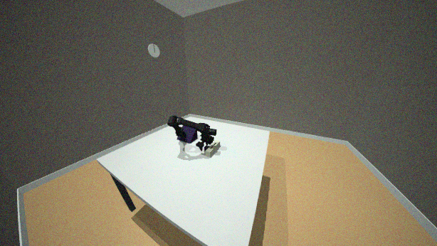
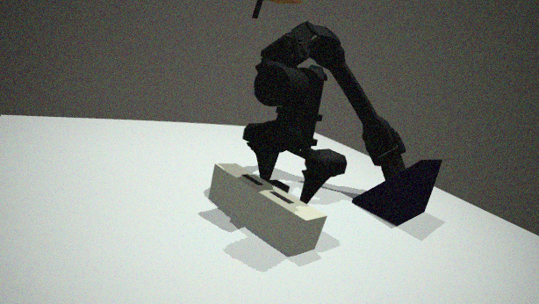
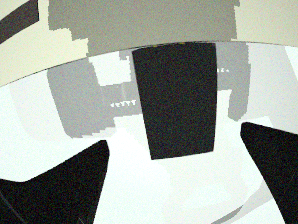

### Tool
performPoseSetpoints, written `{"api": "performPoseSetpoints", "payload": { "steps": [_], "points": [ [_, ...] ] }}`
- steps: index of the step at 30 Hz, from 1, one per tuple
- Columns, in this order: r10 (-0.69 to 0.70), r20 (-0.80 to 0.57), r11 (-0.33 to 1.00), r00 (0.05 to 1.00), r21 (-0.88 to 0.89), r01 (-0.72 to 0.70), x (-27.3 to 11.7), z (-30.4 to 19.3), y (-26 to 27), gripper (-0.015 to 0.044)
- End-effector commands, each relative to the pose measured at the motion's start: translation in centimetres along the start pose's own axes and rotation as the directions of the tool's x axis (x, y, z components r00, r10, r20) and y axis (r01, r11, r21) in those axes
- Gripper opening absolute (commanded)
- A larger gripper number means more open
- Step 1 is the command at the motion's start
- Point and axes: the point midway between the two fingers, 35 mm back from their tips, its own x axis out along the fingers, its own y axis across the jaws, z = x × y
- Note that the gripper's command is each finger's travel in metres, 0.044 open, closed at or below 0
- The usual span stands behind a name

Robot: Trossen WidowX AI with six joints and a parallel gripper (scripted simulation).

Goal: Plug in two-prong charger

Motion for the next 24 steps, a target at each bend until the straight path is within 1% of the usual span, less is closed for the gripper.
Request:
{"api": "performPoseSetpoints", "payload": {
  "steps": [1, 24],
  "points": [
    [-0.003, -0.001, 1.000, 1.000, 0.002, 0.003, 0.1, -0.4, 0.0, 0.0440],
    [-0.003, -0.002, 1.000, 1.000, 0.001, 0.003, 0.3, -2.9, 0.1, 0.0440]
  ]
}}
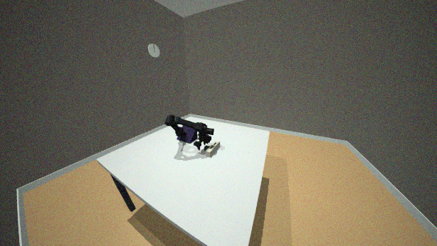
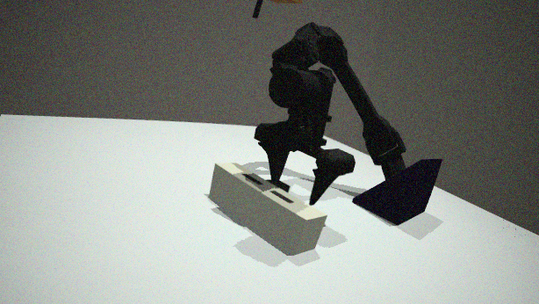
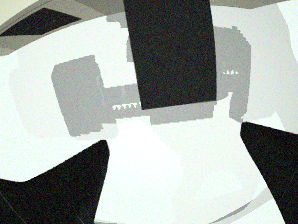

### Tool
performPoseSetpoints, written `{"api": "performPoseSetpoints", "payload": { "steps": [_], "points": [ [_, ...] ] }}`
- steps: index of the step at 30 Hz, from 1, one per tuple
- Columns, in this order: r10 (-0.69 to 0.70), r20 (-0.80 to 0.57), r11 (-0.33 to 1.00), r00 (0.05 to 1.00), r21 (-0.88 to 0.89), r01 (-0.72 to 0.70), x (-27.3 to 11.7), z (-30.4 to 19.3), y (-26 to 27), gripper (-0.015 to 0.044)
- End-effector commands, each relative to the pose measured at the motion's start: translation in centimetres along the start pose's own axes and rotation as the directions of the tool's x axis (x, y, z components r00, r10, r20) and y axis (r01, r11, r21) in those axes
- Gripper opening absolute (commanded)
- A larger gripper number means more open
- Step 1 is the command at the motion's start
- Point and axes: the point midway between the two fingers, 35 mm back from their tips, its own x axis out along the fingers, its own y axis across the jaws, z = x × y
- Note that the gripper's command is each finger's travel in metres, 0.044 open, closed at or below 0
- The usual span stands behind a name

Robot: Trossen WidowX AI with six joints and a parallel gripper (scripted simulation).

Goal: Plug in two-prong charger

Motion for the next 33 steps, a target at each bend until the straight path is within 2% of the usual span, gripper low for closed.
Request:
{"api": "performPoseSetpoints", "payload": {
  "steps": [1, 10, 14, 18, 20, 33],
  "points": [
    [0.000, -0.002, 1.000, 1.000, 0.002, 0.000, 0.1, -0.5, 0.1, 0.0440],
    [0.000, 0.011, 1.000, 1.000, 0.000, 0.000, 0.0, -0.9, 0.0, 0.0440],
    [0.016, 0.239, 1.000, 0.971, 0.010, -0.018, -2.5, 0.1, 0.3, 0.0440],
    [0.008, 0.489, 1.000, 0.872, 0.003, -0.011, -6.1, 0.6, 0.3, 0.0440],
    [0.000, 0.559, 1.000, 0.829, 0.000, 0.000, -7.3, 0.5, 0.3, 0.0440],
    [-0.002, 0.567, 1.000, 0.823, 0.000, 0.002, -7.5, 0.5, 0.3, 0.0440]
  ]
}}
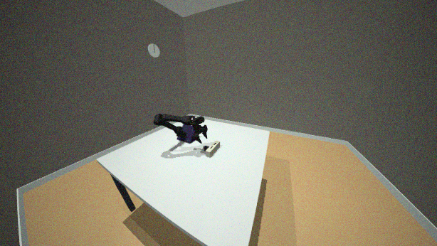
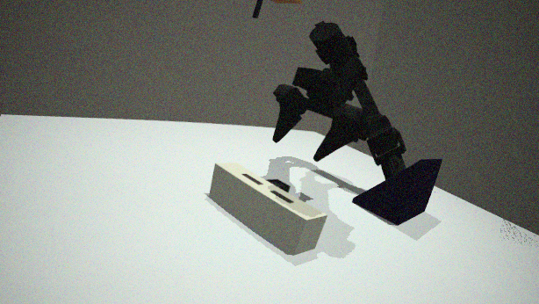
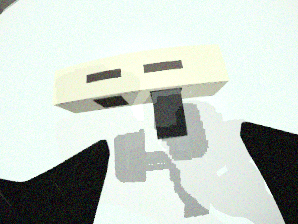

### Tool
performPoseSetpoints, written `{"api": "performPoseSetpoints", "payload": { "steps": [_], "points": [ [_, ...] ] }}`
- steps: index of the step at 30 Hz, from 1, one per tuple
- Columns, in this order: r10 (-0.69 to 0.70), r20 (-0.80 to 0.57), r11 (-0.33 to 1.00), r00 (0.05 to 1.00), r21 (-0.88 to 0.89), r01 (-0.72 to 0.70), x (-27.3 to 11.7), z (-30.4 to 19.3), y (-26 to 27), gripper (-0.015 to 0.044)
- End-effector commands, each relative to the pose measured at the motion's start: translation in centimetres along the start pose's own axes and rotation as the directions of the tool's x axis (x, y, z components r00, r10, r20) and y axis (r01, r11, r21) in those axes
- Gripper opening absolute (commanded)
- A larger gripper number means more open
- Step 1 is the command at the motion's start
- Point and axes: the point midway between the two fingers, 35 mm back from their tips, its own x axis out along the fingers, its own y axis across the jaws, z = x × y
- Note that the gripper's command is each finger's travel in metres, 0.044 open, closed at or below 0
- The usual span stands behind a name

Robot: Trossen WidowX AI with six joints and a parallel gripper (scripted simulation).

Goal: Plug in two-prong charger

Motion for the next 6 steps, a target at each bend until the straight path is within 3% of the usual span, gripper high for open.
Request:
{"api": "performPoseSetpoints", "payload": {
  "steps": [1, 6],
  "points": [
    [-0.005, 0.000, 1.000, 1.000, -0.005, 0.005, 0.02, -0.07, -0.04, 0.0440],
    [-0.005, 0.000, 1.000, 1.000, -0.005, 0.005, 0.02, -0.07, -0.04, 0.0440]
  ]
}}
